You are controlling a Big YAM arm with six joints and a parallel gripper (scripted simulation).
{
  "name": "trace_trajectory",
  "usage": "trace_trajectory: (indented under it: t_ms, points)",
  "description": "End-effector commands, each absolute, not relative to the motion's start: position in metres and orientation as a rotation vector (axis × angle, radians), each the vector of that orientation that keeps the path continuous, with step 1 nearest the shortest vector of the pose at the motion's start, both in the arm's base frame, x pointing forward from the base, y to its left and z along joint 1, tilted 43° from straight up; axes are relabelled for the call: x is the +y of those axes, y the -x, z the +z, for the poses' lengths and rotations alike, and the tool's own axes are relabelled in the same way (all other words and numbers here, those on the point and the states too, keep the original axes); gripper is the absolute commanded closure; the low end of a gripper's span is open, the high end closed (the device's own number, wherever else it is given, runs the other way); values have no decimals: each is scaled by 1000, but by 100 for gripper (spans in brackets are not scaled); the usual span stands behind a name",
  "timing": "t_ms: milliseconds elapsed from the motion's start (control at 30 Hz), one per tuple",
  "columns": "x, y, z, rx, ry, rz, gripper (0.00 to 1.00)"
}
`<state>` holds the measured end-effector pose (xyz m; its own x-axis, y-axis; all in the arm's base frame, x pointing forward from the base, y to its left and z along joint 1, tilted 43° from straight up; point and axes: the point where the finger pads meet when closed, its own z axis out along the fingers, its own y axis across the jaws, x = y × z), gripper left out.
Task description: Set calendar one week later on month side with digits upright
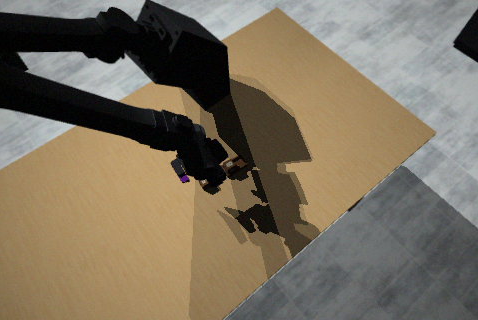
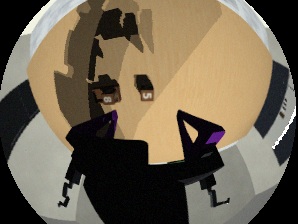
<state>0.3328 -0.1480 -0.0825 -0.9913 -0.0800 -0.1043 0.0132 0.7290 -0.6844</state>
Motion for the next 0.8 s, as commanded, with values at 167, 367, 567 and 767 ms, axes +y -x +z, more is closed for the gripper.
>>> trace_trajectory:
  t_ms: [167, 367, 567, 767]
  points:
    - [-82, -332, -140, 2799, 54, -1100, 0]
    - [-88, -337, -136, 2782, -15, -1095, 55]
    - [-75, -340, -136, 2773, 34, -1084, 55]
    - [-84, -326, -144, 2808, 21, -1104, 55]
